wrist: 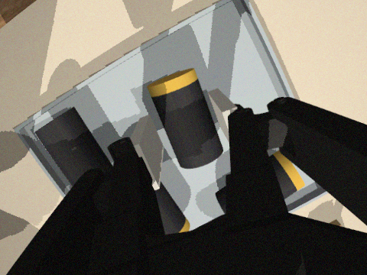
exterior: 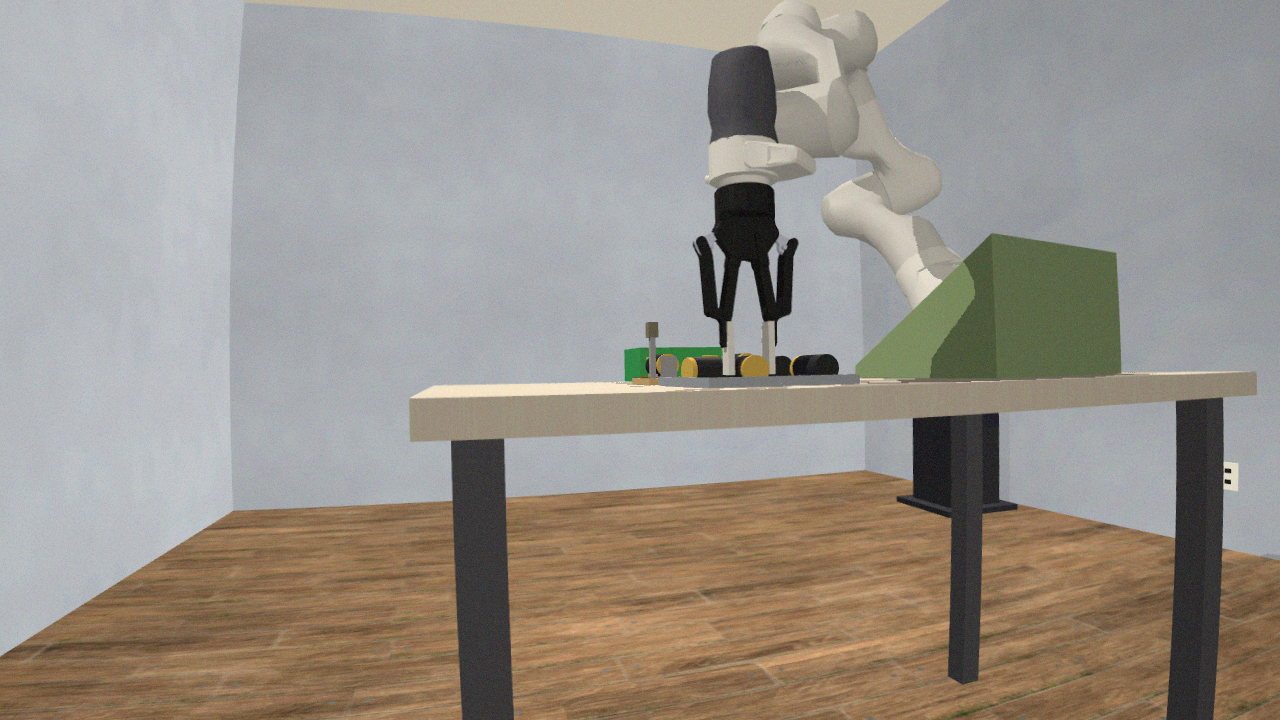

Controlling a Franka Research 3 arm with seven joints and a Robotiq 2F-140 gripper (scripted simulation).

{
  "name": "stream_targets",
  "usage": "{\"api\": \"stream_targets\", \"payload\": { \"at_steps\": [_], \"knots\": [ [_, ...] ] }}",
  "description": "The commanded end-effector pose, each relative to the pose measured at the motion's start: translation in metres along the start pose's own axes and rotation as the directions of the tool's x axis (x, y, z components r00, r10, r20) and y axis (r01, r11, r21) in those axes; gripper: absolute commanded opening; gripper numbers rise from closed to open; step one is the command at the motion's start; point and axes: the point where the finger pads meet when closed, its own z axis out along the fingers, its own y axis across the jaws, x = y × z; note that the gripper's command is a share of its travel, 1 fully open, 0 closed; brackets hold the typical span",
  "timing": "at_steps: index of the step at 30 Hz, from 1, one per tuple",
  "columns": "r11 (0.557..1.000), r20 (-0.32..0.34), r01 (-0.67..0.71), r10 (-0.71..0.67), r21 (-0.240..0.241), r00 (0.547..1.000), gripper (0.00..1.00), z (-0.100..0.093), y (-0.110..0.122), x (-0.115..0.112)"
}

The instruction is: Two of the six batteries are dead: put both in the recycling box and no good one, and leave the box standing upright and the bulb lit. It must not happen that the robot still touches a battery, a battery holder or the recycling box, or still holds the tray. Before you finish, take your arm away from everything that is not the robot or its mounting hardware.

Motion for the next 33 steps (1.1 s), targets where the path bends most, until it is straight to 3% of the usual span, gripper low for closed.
{"api": "stream_targets", "payload": {
  "at_steps": [1,9,10,33],
  "knots": [
    [1.0,-0.008,-0.005,0.005,-0.003,1.0,0.29,0.0018,0.0009,0.0028],
    [1.0,-0.008,-0.005,0.005,-0.003,1.0,0.29,0.0018,0.0009,0.0028],
    [1.0,-0.008,-0.005,0.005,-0.003,1.0,0.16,0.0018,0.0009,0.0028],
    [1.0,-0.008,-0.005,0.005,-0.003,1.0,0.16,0.0018,0.0009,0.0028]
  ]
}}
